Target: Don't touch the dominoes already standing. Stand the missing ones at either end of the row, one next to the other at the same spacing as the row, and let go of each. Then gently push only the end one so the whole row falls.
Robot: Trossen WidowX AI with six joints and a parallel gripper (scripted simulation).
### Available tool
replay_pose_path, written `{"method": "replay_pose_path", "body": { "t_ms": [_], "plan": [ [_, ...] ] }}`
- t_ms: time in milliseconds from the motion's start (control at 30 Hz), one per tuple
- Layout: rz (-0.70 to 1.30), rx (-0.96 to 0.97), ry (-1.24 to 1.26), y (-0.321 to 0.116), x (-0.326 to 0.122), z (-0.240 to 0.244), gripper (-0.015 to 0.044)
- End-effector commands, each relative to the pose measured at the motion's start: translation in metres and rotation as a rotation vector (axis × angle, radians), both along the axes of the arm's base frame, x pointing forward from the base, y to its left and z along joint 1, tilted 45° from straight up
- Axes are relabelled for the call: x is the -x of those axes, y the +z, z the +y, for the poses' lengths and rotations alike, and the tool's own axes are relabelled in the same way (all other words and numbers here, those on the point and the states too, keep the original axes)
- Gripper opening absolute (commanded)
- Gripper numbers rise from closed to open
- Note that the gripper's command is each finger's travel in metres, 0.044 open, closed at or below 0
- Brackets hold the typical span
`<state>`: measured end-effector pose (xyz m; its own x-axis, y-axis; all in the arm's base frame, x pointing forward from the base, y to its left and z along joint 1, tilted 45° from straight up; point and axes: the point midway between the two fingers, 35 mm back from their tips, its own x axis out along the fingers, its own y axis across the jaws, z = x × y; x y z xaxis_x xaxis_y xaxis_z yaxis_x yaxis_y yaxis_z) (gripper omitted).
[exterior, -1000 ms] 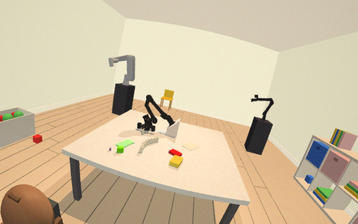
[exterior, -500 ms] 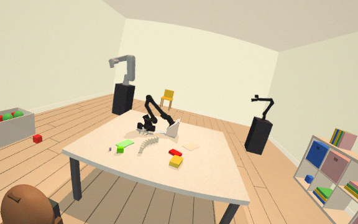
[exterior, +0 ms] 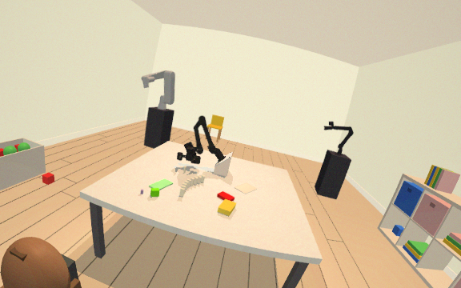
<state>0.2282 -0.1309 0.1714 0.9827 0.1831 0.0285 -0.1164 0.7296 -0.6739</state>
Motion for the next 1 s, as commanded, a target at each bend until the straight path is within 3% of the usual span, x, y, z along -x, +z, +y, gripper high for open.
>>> {"method": "replay_pose_path", "body": {
  "t_ms": [0,333,500,667,967],
  "plan": [
    [0.004,-0.004,-0.007,0.003,0.001,0.007,0.0440],
    [0.113,0.113,-0.065,0.018,-0.064,0.007,0.0440],
    [0.404,0.233,-0.189,-0.002,-0.097,0.008,0.0440],
    [0.786,0.516,-0.230,-0.023,-0.095,0.022,0.0440],
    [1.122,0.936,-0.189,-0.014,-0.066,0.034,0.0440]
  ]
}}
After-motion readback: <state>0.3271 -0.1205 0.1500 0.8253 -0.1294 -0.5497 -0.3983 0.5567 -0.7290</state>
